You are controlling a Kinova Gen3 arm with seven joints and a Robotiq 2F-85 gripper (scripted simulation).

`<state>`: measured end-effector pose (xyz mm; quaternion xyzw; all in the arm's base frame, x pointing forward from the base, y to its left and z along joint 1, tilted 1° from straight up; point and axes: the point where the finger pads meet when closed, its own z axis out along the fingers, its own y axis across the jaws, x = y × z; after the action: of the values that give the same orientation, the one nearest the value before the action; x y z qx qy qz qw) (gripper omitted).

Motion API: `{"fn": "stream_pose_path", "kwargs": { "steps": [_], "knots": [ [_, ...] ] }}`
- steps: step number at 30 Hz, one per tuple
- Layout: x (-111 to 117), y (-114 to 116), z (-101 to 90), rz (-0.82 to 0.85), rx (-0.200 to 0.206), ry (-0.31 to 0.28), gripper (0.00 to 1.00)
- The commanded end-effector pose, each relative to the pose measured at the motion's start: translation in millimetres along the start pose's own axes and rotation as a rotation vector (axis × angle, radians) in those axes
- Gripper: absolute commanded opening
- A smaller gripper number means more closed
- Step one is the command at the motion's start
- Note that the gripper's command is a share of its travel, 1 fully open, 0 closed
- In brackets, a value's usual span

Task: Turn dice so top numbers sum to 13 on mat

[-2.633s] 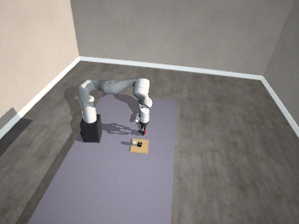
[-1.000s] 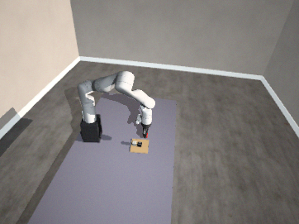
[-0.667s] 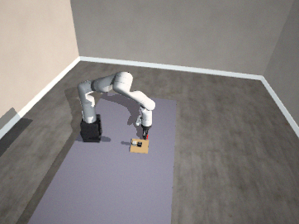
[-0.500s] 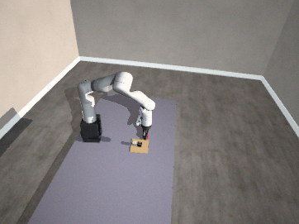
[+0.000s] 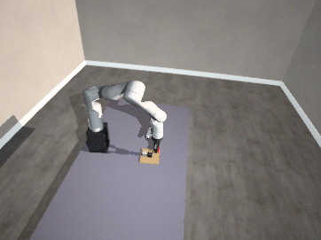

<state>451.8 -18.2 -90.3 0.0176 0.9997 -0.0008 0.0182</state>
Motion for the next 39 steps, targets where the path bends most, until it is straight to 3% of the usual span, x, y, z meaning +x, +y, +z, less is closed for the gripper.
{"fn": "stream_pose_path", "kwargs": {
  "steps": [1,16,39],
  "knots": [
    [4.5,5.1,12.3,-0.004,-0.006,0.013,0.26],
    [4.9,5.3,64.8,-0.004,-0.006,0.013,0.26],
    [4.9,5.3,67.0,-0.004,-0.006,0.013,0.26]
  ]
}}
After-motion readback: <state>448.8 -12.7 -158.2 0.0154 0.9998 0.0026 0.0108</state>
